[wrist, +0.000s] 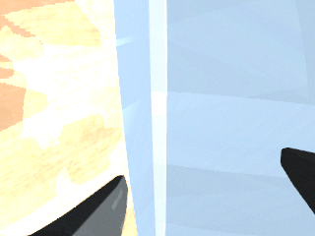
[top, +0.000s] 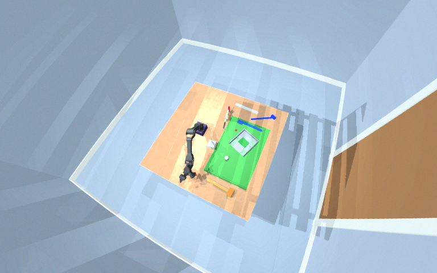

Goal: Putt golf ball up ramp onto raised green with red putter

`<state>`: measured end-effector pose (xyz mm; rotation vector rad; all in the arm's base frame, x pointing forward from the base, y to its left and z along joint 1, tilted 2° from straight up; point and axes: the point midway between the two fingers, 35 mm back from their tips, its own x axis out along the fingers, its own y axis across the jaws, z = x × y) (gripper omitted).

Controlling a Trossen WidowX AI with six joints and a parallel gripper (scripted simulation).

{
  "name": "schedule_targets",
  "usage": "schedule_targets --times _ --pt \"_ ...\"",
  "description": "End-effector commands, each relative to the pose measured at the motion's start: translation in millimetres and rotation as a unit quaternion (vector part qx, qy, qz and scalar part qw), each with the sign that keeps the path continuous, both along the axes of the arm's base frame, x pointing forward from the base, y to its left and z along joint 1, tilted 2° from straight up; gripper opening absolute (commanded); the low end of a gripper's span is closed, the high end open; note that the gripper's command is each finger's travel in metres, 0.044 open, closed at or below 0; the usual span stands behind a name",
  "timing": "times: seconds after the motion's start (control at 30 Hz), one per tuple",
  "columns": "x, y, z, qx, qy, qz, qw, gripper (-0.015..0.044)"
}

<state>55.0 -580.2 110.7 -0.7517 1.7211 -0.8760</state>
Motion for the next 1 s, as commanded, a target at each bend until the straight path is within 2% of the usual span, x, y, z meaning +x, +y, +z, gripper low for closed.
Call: schedule_targets --times 0.0,0.43,0.53,0.73,0.97 --pt "69 28 -7 0.035 -0.013 0.075 0.996 0.0440" --pt "227 148 -19 0.121 -0.042 0.267 0.955 0.0440" --pt "247 173 -21 0.137 -0.044 0.297 0.944 0.0440" --pt "297 256 -30 0.198 -0.035 0.387 0.900 0.0440" --pt "327 361 -39 0.268 -0.014 0.481 0.835 0.0440"
